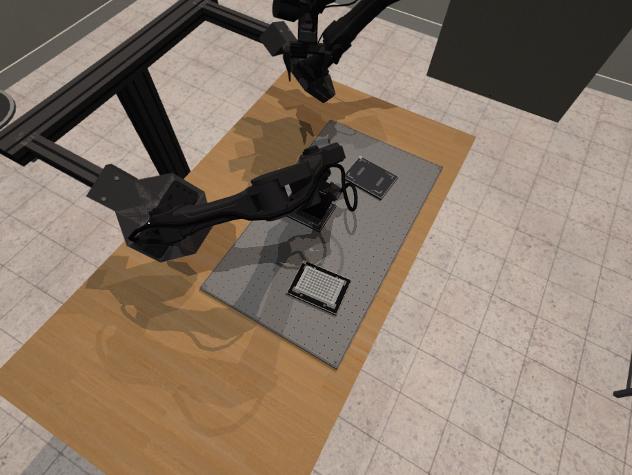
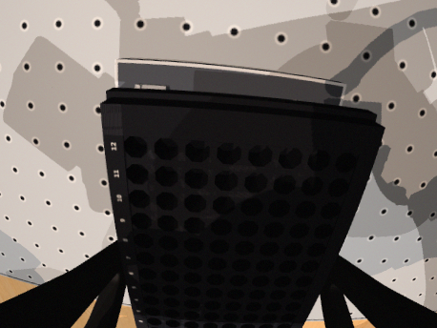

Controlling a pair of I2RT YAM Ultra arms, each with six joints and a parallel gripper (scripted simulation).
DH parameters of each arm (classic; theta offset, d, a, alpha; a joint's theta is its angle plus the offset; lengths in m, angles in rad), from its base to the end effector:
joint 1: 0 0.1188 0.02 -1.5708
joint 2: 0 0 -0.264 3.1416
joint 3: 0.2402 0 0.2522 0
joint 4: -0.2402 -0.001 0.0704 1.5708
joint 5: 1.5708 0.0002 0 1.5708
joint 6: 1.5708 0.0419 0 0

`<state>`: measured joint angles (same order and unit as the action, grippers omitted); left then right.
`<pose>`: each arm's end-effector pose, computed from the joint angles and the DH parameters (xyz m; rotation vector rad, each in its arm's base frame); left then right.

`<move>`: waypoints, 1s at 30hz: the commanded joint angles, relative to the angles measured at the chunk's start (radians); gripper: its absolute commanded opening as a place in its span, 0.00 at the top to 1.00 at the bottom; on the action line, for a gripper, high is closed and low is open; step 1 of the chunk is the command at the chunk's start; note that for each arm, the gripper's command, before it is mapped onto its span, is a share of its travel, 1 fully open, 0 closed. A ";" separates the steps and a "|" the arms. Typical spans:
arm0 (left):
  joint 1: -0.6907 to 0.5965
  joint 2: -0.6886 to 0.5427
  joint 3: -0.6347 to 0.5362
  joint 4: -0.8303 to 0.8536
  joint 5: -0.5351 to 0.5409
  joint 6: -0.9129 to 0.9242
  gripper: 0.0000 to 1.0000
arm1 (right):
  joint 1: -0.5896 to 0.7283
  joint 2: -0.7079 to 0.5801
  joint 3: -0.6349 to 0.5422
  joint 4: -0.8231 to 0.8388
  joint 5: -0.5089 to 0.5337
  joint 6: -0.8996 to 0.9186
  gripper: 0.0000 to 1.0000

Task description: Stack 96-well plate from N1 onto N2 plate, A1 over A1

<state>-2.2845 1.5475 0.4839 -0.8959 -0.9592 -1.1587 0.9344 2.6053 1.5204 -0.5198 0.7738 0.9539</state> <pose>-0.0710 -0.1360 0.1104 1.3211 1.6850 0.2481 0.2669 0.3136 -0.0352 0.0070 2.4624 -0.6222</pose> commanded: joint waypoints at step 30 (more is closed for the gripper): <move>0.762 0.506 0.101 1.473 0.262 1.185 0.00 | -0.436 -0.640 -0.276 0.022 -0.069 -0.656 0.20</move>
<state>-1.5391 2.0300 0.5751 0.3439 -0.7387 -0.1162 0.4847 1.9945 1.2392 -0.4904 0.7238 0.3523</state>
